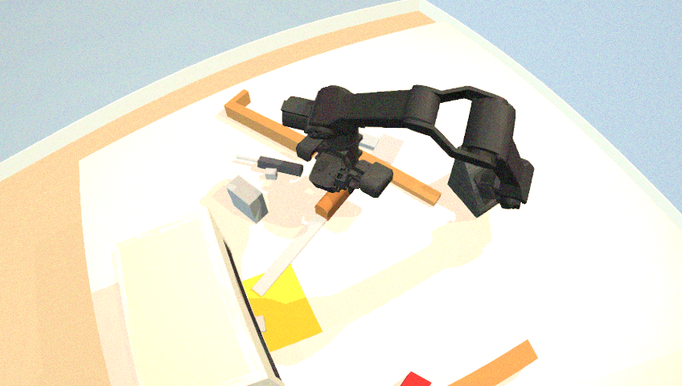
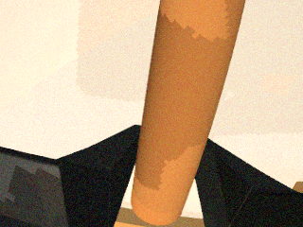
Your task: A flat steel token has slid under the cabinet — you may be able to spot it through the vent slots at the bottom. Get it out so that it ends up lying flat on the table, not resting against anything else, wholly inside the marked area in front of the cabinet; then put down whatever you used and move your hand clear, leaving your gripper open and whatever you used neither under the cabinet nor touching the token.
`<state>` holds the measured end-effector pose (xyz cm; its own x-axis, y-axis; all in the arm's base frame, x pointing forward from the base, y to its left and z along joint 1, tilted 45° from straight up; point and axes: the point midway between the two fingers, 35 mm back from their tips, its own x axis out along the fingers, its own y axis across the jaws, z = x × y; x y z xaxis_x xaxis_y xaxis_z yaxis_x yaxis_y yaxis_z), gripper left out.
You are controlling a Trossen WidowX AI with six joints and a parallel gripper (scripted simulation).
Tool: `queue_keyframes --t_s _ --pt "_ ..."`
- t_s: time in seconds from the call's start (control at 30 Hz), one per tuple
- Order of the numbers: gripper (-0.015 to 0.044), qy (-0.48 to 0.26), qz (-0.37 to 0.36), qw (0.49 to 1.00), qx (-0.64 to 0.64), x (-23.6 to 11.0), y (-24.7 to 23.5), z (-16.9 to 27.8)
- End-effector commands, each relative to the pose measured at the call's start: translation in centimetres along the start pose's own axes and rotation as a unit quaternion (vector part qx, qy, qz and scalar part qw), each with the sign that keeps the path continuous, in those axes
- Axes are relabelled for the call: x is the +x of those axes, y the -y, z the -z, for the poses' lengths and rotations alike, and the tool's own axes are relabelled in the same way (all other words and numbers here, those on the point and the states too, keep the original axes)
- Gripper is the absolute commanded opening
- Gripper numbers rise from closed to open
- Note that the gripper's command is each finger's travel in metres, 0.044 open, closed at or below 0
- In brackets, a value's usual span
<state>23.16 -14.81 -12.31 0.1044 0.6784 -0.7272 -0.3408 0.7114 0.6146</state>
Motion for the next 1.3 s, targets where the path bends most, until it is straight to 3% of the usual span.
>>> queue_keyframes --t_s 0.0,1.27 --pt "0.0 0.0 0.001 1.0 0.0 -0.1 0.0 0.5" --pt "0.0 -0.002 0.001 0.998 -0.057 -0.4 2.0 3.9"
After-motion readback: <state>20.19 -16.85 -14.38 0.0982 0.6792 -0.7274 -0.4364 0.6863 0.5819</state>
